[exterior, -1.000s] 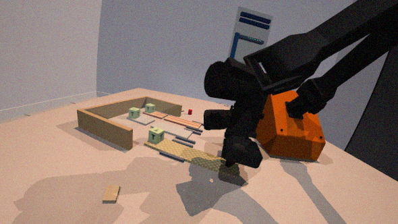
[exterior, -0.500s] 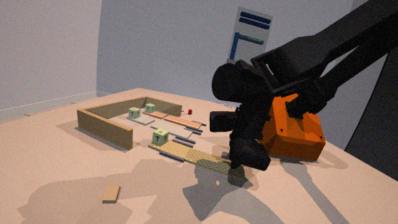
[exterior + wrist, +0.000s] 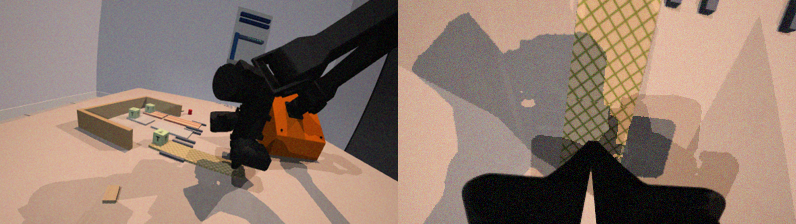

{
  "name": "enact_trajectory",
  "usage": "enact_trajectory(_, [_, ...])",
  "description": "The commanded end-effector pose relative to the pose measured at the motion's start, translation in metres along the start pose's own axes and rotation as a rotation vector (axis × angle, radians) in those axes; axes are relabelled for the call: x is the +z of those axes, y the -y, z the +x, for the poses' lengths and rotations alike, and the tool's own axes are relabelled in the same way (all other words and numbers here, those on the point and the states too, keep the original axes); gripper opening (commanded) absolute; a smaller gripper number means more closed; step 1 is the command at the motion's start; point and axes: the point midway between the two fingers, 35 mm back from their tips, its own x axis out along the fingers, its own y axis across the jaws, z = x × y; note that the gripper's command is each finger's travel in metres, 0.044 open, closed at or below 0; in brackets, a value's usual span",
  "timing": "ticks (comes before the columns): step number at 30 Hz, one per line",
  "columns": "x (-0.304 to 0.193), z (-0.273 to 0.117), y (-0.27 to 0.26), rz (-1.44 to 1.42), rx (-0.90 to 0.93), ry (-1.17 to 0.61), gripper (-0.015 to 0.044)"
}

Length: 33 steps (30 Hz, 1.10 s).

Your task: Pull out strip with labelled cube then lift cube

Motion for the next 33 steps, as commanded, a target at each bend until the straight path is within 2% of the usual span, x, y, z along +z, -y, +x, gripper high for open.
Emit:
enact_trajectory(1, [-0.008,0.005,0.002,0.004,-0.009,-0.028,0.0])
enact_trajectory(10, [-0.008,0.005,0.002,0.004,-0.009,-0.028,0.0])
enact_trajectory(15, [0.002,-0.039,-0.001,0.003,-0.011,-0.025,0.0])
enact_trajectory(20, [0.002,-0.042,-0.001,0.003,-0.011,-0.026,0.0])
enact_trajectory(33, [0.055,-0.043,0.004,0.087,-0.012,-0.024,0.0341])
